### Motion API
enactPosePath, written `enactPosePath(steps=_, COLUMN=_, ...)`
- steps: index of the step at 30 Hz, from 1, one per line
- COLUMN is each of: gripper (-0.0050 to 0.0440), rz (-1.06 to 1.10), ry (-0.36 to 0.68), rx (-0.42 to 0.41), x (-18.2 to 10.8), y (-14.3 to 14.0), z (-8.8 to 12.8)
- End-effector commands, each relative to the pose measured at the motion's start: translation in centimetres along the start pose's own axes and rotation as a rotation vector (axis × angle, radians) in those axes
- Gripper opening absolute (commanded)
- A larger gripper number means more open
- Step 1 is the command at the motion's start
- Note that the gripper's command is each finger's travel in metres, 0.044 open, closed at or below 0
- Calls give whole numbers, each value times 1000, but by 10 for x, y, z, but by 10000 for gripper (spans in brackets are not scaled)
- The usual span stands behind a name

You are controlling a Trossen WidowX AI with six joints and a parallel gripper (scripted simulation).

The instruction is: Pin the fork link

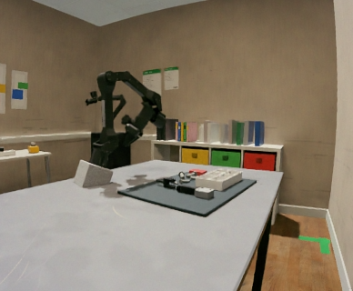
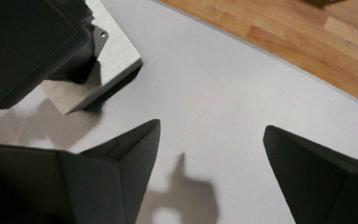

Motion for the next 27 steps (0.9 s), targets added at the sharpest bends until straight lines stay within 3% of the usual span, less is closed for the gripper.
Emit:
enactPosePath(steps=1, gripper=282, rz=6, ry=15, rx=-9, x=1, y=-1, z=3)
enactPosePath(steps=17, gripper=282, rz=6, ry=15, rx=-9, x=1, y=-1, z=3)
enactPosePath(steps=18, gripper=440, rz=6, ry=15, rx=-9, x=1, y=0, z=3)
enactPosePath(steps=27, gripper=440, rz=-13, ry=37, rx=-14, x=-3, y=9, z=3)
Point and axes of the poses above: the point midway between the two fingers, 35 mm back from their tips, its own z axis back along the fingers, its own y axis across the jaws, x = y × z, the point moved 7 cm from there along z, back along the fingers, and after that the axes turned 8 degrees about z, right-handed, at the moved point
